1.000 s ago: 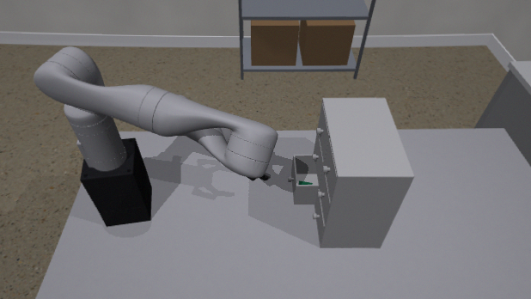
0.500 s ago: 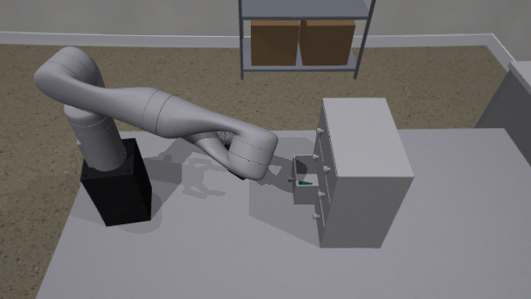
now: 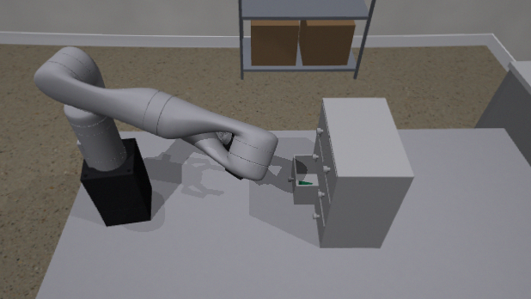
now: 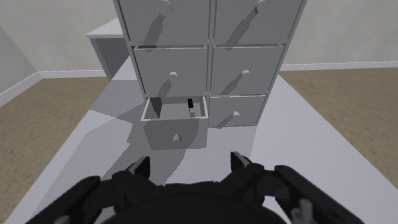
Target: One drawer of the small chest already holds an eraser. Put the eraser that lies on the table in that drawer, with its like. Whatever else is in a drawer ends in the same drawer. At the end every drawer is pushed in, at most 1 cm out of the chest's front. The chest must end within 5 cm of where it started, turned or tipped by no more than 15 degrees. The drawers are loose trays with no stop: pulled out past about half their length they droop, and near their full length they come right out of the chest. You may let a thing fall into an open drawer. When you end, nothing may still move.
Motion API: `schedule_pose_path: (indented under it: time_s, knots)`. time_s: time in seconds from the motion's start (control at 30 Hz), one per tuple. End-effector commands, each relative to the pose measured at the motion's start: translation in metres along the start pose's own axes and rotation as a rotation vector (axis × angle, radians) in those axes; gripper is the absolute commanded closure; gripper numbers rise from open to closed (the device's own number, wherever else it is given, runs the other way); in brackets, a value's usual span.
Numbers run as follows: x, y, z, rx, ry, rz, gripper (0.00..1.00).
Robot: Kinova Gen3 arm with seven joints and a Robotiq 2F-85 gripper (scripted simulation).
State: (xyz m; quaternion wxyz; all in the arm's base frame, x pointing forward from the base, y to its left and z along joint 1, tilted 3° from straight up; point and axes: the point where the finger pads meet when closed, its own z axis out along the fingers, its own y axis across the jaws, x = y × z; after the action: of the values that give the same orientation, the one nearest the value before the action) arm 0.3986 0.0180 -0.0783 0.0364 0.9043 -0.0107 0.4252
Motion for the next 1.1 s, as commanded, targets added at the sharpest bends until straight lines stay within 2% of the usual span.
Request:
schedule_pose_path:
  time_s: [0.0,1.07]
  knots:
    - [0.0005,-0.0002,-0.0001,0.000,0.001,0.000,0.00]
    - [0.0011,-0.0001,-0.0004,0.000,-0.017,0.000,0.00]
